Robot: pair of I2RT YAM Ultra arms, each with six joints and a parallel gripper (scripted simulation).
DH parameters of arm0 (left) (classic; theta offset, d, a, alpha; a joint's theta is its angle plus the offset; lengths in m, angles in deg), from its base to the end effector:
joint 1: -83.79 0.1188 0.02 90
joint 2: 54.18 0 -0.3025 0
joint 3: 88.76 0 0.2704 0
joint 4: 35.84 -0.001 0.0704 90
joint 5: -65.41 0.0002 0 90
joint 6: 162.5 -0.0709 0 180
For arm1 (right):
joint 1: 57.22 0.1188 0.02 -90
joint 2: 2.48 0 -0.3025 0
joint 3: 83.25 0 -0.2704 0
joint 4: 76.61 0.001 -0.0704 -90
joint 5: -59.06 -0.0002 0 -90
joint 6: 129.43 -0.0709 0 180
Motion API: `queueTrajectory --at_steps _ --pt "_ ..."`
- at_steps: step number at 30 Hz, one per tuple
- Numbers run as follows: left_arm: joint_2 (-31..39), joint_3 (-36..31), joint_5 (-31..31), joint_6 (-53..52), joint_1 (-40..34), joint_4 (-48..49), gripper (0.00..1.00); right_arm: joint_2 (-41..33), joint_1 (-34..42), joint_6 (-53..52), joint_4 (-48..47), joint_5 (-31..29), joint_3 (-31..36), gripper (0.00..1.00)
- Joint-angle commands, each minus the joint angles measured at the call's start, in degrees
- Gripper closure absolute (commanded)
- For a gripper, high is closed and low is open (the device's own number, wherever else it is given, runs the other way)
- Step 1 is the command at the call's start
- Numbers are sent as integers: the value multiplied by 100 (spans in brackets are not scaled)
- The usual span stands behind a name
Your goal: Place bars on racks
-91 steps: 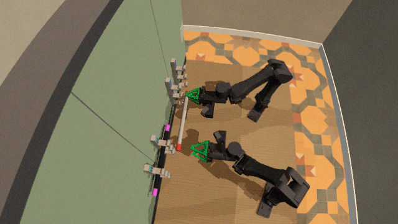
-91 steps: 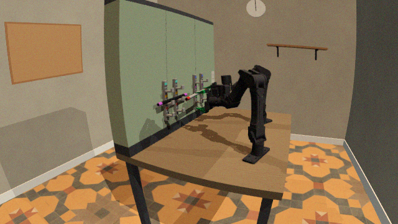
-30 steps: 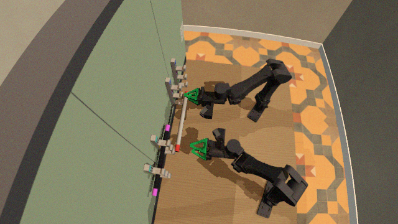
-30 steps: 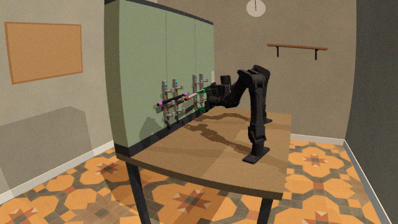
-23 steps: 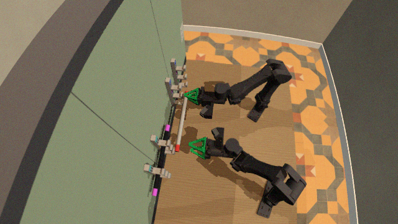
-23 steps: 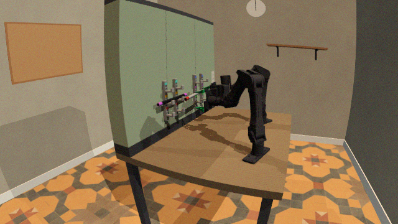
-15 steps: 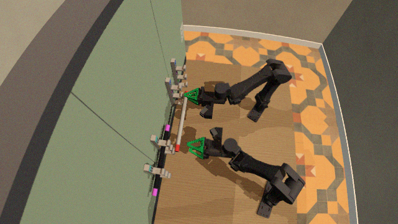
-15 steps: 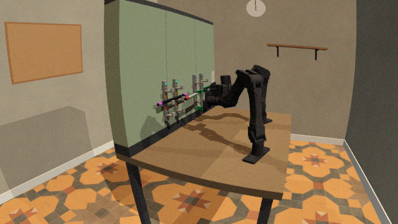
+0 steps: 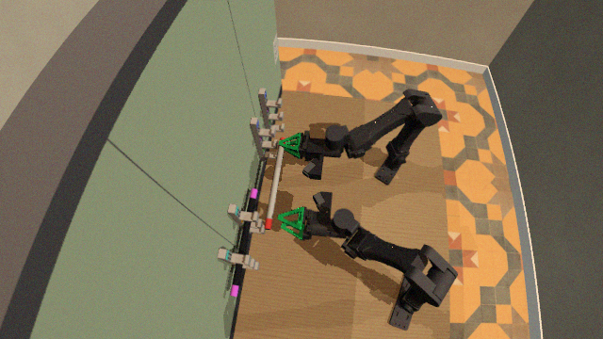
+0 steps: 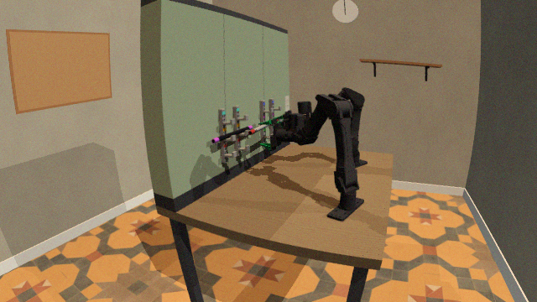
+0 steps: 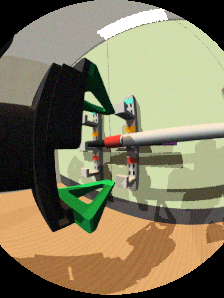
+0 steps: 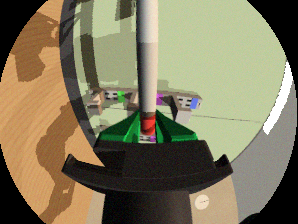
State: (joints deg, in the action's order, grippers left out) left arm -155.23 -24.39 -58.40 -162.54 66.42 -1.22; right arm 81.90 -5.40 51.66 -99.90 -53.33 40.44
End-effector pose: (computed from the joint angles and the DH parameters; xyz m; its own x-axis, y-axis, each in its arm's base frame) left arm 0.4168 -0.0880 0.2493 -0.2826 0.9590 0.0207 0.0345 -0.0114 0.9993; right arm 0.2457 0.2704 0.2811 0.4931 -0.8685 0.0507 -0.0421 -0.0820 -0.9957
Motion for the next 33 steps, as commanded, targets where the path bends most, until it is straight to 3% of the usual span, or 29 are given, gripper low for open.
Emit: queueTrajectory --at_steps 1,33 --pt "-41 246 90 1 78 3 0 18 55 -115 -320 -40 -165 100" --pt "-586 909 355 2 343 -115 0 90 54 -114 -473 -40 -84 100"
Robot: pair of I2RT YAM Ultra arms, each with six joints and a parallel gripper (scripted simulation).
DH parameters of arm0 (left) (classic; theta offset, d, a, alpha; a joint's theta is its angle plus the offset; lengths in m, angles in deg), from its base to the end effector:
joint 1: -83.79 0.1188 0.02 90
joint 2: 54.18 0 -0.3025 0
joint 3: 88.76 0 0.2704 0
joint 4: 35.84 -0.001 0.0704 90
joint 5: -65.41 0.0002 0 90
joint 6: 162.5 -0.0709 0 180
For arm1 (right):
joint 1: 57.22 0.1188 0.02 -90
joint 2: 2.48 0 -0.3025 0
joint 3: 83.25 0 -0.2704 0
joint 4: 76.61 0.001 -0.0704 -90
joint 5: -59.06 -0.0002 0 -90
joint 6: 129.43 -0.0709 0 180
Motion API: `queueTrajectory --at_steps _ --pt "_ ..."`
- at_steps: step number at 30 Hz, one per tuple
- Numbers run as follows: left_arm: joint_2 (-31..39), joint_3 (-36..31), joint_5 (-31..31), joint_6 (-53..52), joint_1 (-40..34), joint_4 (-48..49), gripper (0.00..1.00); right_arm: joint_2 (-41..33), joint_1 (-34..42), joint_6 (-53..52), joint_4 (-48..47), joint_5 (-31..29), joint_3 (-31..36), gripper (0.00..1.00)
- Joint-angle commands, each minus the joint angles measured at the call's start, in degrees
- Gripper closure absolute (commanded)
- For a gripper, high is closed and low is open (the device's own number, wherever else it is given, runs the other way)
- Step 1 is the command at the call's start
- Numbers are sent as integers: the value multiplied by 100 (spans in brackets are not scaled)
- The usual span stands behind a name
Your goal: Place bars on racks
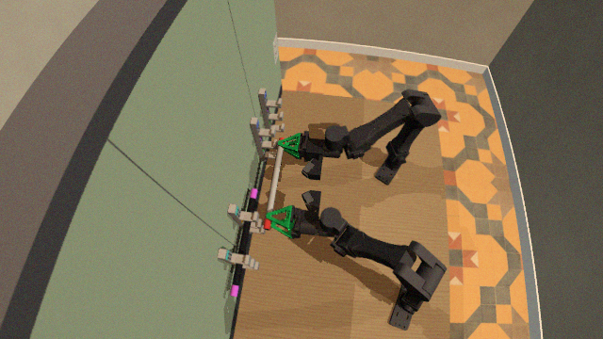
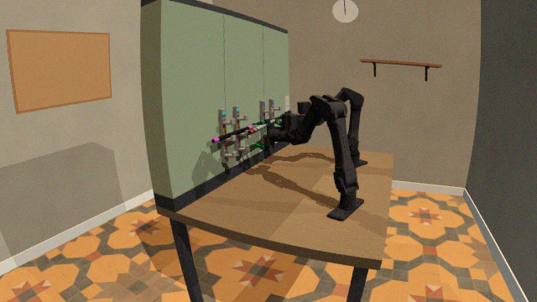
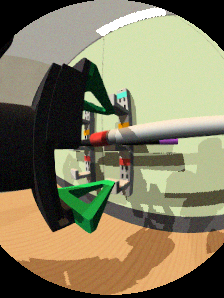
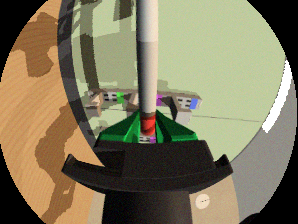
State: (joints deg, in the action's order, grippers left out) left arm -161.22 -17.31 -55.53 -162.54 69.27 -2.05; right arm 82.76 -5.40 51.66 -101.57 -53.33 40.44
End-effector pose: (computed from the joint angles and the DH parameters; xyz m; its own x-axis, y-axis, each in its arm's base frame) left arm 0.4544 -0.0790 0.2463 -0.2824 0.9591 0.0168 0.0306 -0.0085 0.9995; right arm 0.2474 0.2725 0.2798 0.4926 -0.8690 0.0453 -0.0334 -0.0710 -0.9969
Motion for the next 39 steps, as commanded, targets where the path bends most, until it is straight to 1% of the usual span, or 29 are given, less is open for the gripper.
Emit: queueTrajectory --at_steps 1,31,39 --pt "11 204 76 2 66 -33 0 3 54 -114 -314 -40 -74 100" --pt "2 230 174 2 164 -50 0 -12 59 -115 -603 -46 233 100" --pt "12 224 176 2 166 -54 0 -14 61 -114 -586 -48 214 100"
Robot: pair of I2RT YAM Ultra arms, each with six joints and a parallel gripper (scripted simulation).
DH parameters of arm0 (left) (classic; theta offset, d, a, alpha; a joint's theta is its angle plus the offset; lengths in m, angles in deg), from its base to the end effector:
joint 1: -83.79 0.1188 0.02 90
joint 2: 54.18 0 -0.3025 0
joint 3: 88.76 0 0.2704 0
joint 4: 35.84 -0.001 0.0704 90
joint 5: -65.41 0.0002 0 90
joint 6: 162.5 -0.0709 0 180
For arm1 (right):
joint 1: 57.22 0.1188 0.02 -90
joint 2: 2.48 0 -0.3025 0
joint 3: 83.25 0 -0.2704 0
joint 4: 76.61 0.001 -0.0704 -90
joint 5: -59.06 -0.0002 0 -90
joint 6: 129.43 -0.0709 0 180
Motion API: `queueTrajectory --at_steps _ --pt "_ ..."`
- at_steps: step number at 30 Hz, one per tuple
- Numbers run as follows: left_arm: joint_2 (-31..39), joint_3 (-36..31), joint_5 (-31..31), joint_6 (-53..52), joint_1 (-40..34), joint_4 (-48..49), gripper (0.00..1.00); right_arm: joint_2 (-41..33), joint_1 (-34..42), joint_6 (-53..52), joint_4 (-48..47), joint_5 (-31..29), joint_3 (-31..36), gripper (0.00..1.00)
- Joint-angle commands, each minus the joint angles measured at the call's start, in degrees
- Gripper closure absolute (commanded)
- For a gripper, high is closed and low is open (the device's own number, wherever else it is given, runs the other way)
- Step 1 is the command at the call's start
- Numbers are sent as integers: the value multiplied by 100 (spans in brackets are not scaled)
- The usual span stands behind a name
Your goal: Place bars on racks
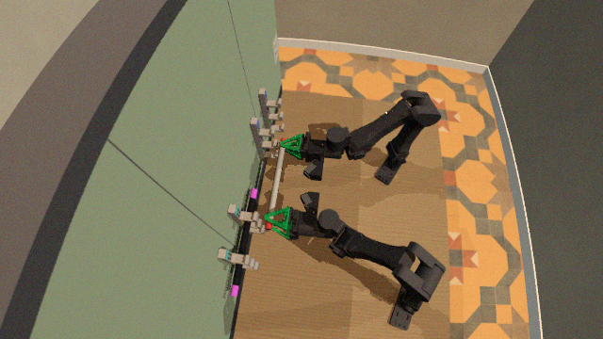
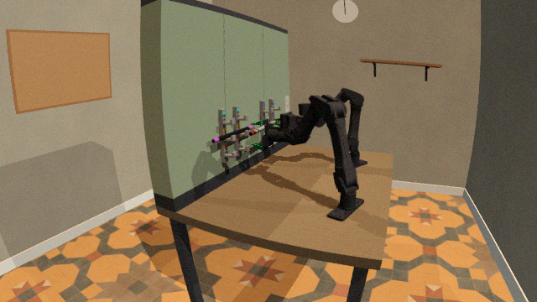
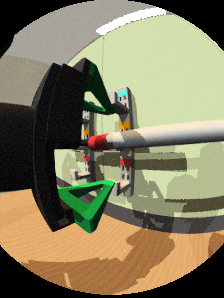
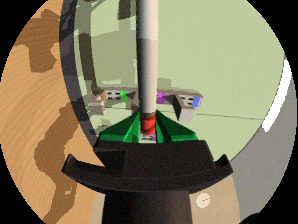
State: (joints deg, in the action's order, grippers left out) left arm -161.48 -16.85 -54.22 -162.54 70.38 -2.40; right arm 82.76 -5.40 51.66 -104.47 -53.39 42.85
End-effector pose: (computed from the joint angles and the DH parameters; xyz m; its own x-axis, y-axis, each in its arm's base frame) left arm 0.4581 -0.0722 0.2463 -0.2790 0.9601 0.0175 0.0333 -0.0086 0.9994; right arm 0.2440 0.2681 0.2712 0.4915 -0.8699 0.0422 -0.0282 -0.0643 -0.9975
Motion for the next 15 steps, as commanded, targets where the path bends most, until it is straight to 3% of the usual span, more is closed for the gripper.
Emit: queueTrajectory --at_steps 1,15 --pt "39 177 45 2 55 -19 0 -15 61 -114 -292 -42 -30 100" --pt "60 166 49 2 59 -29 0 -21 65 -113 -247 -45 -72 100"
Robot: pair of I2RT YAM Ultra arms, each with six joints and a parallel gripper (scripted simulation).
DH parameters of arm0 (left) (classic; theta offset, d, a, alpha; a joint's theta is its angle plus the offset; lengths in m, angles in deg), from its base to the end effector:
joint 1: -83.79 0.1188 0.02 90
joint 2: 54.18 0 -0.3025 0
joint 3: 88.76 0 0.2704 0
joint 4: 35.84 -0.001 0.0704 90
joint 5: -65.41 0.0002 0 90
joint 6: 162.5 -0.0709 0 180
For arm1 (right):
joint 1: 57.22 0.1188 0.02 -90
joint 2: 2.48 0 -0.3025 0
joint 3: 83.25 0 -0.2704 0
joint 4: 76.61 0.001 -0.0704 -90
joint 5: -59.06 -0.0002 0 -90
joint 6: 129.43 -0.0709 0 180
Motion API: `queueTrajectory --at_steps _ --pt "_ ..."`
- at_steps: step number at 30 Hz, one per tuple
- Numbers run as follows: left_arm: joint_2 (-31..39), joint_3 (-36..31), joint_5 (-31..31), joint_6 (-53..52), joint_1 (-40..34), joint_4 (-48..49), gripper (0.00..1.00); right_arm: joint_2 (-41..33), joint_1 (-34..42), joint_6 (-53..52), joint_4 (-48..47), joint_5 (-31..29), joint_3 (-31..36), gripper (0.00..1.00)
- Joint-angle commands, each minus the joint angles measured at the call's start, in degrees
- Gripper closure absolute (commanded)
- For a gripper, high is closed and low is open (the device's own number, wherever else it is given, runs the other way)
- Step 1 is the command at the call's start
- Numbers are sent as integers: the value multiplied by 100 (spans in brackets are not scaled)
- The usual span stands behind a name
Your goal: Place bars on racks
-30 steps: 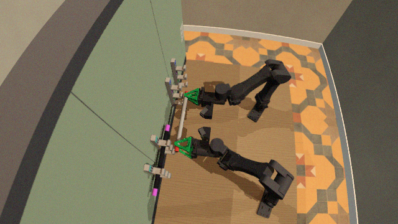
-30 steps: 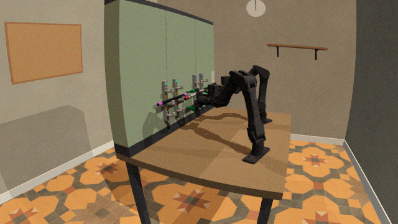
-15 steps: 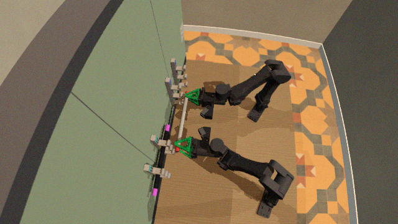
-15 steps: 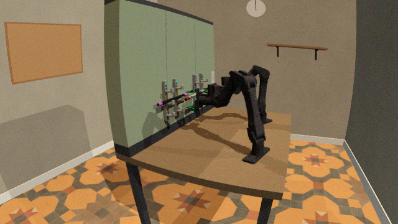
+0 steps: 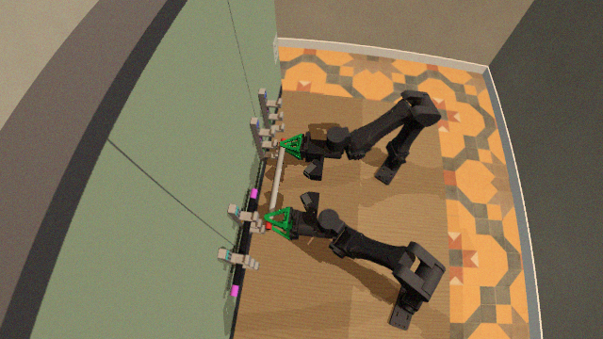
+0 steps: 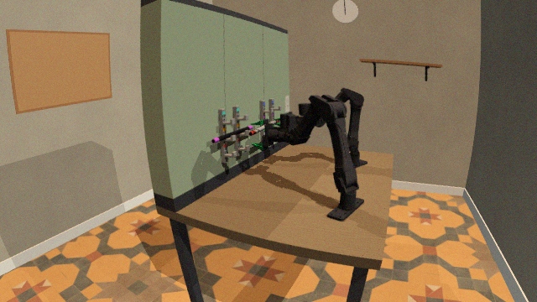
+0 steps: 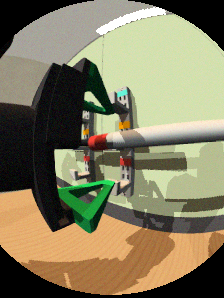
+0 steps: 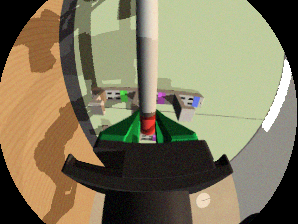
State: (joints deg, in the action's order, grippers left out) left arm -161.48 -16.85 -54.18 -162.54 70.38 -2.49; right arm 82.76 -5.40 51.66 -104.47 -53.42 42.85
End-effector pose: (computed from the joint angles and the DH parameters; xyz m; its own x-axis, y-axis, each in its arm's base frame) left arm 0.4581 -0.0722 0.2461 -0.2783 0.9603 0.0183 0.0348 -0.0089 0.9994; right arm 0.2440 0.2680 0.2712 0.4911 -0.8701 0.0422 -0.0282 -0.0643 -0.9975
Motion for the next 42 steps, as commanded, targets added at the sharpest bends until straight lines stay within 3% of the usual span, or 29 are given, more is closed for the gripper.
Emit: queueTrajectory --at_steps 1,42 --pt "62 166 45 2 59 -21 0 -21 66 -113 -243 -44 -75 100" --pt "161 150 69 1 83 -103 0 -31 59 -110 -119 -38 -195 100"
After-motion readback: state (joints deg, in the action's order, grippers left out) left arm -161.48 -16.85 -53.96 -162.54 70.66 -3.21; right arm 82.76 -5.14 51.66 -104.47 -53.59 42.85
